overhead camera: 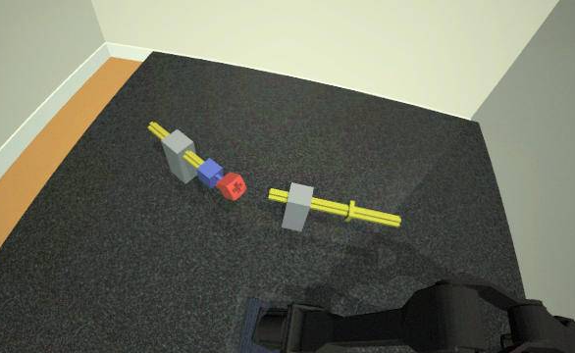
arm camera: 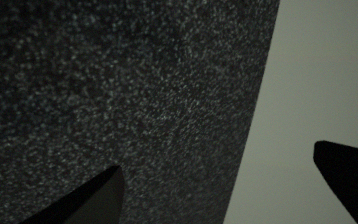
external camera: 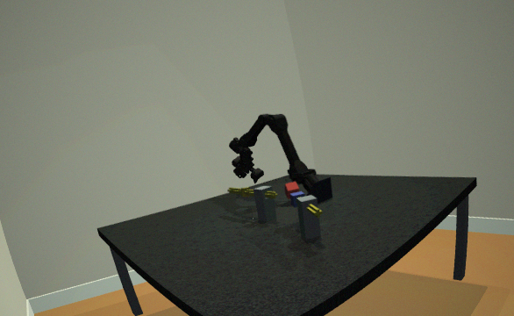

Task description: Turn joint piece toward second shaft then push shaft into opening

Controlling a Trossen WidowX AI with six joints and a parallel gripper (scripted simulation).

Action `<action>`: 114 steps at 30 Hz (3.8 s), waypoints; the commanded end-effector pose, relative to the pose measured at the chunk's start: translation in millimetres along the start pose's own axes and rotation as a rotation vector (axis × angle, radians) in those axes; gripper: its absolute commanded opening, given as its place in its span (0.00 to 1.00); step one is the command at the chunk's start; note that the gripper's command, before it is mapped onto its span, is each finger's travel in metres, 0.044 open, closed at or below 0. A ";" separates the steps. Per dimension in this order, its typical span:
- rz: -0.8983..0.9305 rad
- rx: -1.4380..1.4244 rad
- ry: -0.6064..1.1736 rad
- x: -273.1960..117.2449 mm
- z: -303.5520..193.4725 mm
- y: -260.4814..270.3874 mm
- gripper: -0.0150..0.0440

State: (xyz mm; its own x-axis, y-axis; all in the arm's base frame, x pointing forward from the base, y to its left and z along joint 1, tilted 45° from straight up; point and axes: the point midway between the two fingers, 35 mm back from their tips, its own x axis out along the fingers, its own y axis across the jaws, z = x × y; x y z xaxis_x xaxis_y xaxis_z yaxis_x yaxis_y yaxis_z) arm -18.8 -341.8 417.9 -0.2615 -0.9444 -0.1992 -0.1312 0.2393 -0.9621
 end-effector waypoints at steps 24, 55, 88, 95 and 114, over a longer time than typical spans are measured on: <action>0.510 0.259 -0.630 -144.2 296.2 106.2 1.00; 0.731 0.135 -0.490 -484.9 229.3 382.4 1.00; 0.393 -0.229 -0.568 -493.8 167.5 443.5 1.00; 0.326 -0.437 -0.546 -482.6 175.3 452.1 1.00; 0.200 -1.007 -0.463 -449.6 192.6 474.3 1.00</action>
State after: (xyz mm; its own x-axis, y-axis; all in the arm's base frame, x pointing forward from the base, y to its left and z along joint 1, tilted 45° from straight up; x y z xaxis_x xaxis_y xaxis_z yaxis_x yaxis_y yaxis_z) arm 221.1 158.0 21.7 0.0193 -0.8055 -0.5922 -0.8453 0.3032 -0.4399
